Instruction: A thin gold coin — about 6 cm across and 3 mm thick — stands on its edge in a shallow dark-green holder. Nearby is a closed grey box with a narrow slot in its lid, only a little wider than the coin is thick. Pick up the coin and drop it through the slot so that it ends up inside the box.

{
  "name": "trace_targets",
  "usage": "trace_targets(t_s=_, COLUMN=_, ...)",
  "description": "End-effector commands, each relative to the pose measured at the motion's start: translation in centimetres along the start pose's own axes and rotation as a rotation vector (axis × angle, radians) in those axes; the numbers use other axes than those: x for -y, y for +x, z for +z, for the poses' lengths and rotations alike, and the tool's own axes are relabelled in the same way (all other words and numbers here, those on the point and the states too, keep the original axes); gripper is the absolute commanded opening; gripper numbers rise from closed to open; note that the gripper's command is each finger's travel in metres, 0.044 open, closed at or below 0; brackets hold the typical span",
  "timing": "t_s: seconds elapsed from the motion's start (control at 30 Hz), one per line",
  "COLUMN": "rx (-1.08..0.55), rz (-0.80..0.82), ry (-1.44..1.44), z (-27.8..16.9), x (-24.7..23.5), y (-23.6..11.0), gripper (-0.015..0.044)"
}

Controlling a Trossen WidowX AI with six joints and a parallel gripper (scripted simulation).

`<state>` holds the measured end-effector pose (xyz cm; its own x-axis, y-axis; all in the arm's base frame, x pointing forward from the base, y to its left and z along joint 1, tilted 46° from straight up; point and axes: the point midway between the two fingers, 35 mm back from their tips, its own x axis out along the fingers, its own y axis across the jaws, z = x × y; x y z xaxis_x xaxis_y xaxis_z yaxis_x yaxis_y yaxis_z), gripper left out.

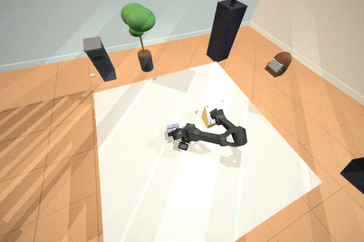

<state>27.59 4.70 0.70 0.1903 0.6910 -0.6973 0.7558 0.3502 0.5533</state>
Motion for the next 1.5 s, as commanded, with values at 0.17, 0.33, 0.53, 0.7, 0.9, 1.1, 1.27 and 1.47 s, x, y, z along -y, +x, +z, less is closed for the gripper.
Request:
trace_targets(t_s=0.17, rx=0.015, rz=0.015, ry=-0.011, z=0.7, x=-0.3, y=-1.4, gripper=0.0000)
trace_targets(t_s=0.33, rx=0.015, rz=0.008, ry=-0.009, z=0.8, x=-0.2, y=-2.5, gripper=0.0000)
trace_targets(t_s=0.53, rx=0.012, rz=0.001, ry=-0.007, z=0.8, x=-0.2, y=-3.9, gripper=0.0000)
trace_targets(t_s=0.7, rx=0.009, rz=-0.004, ry=-0.005, z=0.7, x=-0.2, y=-5.1, gripper=0.0000)
trace_targets(t_s=0.9, rx=0.003, rz=-0.008, ry=-0.002, z=0.4, x=-0.1, y=-6.6, gripper=0.0000)
trace_targets(t_s=1.1, rx=-0.004, rz=-0.011, ry=0.000, z=0.1, x=-0.1, y=-8.0, gripper=0.0000)
trace_targets(t_s=1.27, rx=-0.010, rz=-0.012, ry=0.001, z=-0.2, x=0.0, y=-9.1, gripper=0.0000)
trace_targets(t_s=1.47, rx=-0.011, rz=-0.012, ry=-0.117, z=-0.3, x=-0.1, y=-9.1, gripper=0.0000)
